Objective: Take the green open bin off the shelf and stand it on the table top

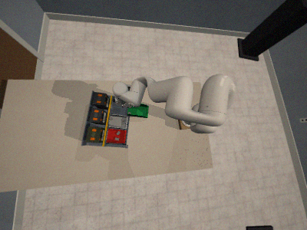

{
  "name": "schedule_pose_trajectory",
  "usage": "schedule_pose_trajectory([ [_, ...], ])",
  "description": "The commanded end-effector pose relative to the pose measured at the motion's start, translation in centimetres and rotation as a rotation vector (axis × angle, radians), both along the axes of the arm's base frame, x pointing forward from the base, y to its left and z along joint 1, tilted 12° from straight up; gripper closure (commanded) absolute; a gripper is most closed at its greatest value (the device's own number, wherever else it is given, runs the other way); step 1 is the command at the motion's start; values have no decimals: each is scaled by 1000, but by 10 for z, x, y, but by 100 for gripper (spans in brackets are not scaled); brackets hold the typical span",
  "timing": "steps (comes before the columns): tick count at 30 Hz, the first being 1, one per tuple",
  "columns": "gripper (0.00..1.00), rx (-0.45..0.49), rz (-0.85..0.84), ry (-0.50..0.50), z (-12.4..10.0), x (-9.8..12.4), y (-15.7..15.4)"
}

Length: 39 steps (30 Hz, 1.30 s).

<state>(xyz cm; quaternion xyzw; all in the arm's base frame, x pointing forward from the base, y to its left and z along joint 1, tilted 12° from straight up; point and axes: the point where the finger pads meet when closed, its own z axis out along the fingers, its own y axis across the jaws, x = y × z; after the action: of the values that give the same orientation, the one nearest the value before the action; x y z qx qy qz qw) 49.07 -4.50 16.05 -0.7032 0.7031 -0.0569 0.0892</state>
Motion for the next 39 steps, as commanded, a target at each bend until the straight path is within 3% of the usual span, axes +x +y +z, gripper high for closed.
schedule_pose_trajectory([
  [1, 67, -1, 0, -5, 2, 1, 0],
  [39, 67, -1, 0, -5, -5, -11, 0],
])
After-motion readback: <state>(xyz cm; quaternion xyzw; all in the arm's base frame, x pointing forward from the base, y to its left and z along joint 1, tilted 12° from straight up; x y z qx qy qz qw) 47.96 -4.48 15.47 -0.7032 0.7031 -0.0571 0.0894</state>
